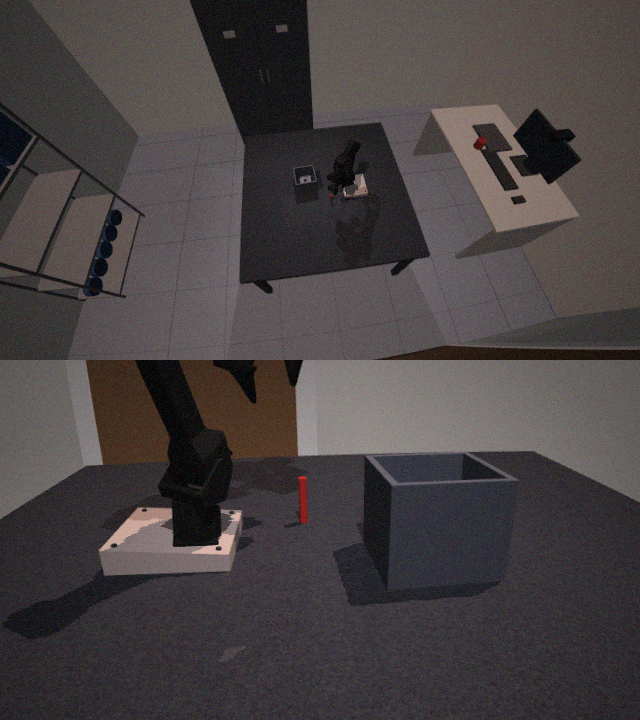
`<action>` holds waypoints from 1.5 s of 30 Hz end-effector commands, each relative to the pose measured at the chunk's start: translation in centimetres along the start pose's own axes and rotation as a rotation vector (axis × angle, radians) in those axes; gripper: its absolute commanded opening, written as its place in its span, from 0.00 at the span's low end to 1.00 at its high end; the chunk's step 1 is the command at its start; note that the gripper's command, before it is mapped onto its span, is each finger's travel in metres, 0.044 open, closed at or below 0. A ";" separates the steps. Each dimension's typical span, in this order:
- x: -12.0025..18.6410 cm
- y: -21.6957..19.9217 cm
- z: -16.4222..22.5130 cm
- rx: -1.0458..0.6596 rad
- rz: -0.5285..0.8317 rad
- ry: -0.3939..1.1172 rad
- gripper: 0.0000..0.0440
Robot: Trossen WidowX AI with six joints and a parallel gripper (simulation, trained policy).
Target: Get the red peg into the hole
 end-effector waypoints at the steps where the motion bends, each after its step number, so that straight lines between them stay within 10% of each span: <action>1: -1.5 0.9 -1.1 -0.052 0.060 -0.035 1.00; 37: -14.1 0.3 -9.0 -0.325 0.328 -0.030 1.00; 45: -16.2 -0.3 -9.9 -0.346 0.326 -0.028 0.79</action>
Point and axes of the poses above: the point midway between the two fingers, 35 mm back from their tips, its own x axis back along the fingers, its own y axis across the jaws, z = x × y, the point moved 10 cm from there along x, back along the fingers, and after that the axes turned 6 degrees about -x, right-handed, at the moved point
